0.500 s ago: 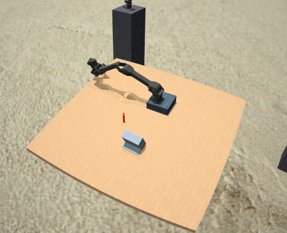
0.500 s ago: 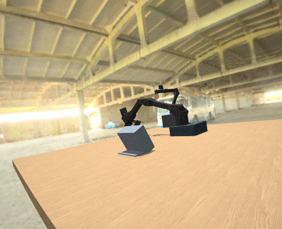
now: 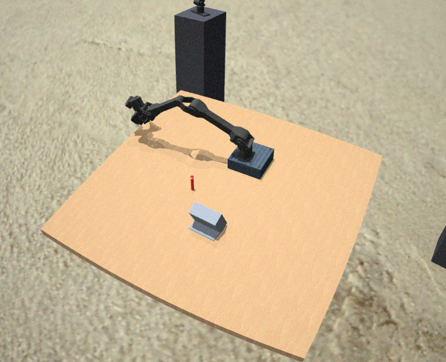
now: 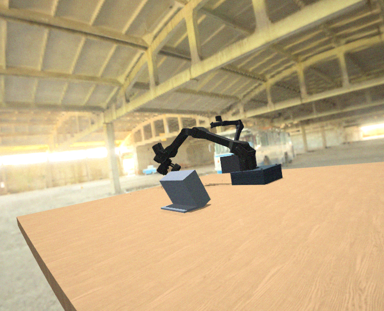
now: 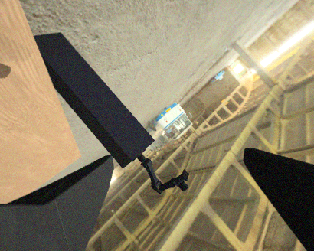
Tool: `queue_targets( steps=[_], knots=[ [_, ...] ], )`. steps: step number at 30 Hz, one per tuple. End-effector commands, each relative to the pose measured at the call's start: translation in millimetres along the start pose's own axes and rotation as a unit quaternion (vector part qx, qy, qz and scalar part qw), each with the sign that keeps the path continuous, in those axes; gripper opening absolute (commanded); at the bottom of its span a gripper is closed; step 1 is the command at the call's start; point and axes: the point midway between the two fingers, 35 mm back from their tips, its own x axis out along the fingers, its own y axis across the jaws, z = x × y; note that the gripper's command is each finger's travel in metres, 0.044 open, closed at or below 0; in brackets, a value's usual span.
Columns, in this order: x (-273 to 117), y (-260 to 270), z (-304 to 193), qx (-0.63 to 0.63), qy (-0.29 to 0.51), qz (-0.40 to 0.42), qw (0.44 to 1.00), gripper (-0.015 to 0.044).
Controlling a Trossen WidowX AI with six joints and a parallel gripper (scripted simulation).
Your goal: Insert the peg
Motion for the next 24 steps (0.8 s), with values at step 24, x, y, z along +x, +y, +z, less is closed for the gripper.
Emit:
queue_targets(
  steps=[24],
  knots=[
    [-208, -16, 95, 0.087, -0.285, 0.02, 0.954, 0.044]
  ],
)
